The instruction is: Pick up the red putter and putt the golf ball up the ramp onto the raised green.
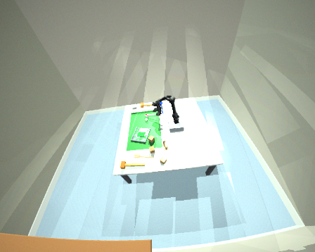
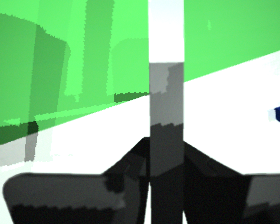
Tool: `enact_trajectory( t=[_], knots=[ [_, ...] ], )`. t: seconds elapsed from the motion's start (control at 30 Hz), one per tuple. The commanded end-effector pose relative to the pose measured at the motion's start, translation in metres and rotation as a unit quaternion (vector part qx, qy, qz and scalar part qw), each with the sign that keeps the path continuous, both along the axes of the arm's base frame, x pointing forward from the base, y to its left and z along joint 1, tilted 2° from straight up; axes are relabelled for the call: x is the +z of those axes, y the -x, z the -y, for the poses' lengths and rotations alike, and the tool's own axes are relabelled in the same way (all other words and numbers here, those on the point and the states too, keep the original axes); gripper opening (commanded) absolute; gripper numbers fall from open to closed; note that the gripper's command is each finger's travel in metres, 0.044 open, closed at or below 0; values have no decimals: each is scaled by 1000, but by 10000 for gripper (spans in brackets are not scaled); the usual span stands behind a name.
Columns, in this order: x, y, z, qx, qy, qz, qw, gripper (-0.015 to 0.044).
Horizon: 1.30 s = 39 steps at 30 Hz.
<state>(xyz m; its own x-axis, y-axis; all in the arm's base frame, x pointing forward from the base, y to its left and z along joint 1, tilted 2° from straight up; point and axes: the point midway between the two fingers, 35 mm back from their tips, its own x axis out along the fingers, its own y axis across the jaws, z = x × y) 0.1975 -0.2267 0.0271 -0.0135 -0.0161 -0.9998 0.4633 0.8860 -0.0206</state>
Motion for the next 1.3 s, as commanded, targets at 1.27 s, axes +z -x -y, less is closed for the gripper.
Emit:
enact_trajectory(
  t=[1.27],
  knots=[
    [53,-53,-110,17,-6,7,1000,0]
  ],
)
